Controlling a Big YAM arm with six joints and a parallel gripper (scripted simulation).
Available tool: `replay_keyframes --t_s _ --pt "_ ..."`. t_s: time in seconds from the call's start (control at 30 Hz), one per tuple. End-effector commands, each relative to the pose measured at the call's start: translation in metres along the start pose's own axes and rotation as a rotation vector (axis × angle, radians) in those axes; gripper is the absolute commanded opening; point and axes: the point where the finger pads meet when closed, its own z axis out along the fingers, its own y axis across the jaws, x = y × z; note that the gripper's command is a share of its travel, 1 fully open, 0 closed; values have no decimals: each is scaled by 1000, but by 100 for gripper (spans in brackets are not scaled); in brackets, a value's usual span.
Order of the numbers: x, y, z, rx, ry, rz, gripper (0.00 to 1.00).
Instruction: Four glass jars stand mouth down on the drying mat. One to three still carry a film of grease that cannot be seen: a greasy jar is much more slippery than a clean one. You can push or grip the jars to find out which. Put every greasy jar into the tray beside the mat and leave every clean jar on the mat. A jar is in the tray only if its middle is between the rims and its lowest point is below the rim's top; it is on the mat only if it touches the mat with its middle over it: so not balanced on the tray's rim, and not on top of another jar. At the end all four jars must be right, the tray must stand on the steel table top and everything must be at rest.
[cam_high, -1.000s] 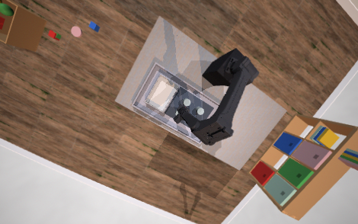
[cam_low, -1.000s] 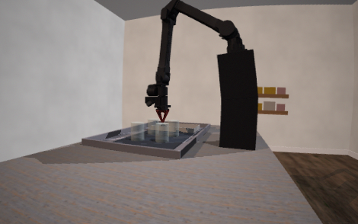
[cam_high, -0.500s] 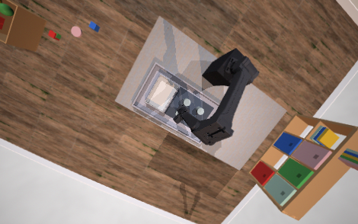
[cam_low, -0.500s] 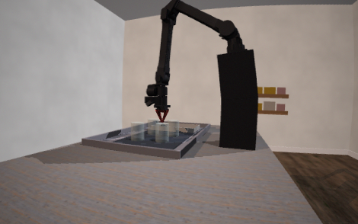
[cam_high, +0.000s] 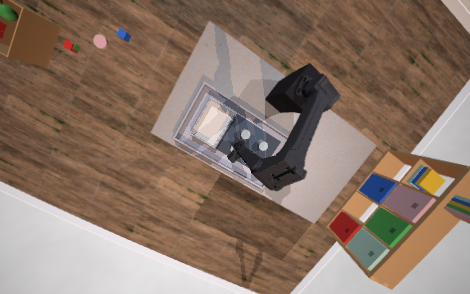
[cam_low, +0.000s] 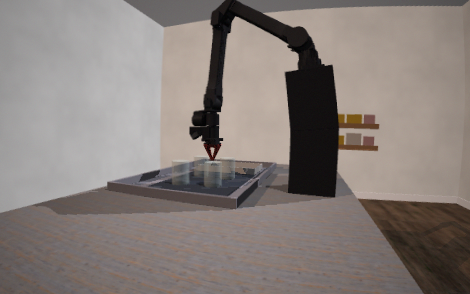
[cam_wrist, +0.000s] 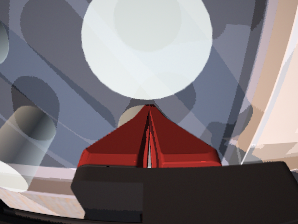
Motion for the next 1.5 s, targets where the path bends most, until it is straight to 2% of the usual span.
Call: replay_keyframes --t_s 0.0,1.47 --pt "-4 3 2 -5 0 -15 0" --pt "-9 3 2 -5 0 -15 0"
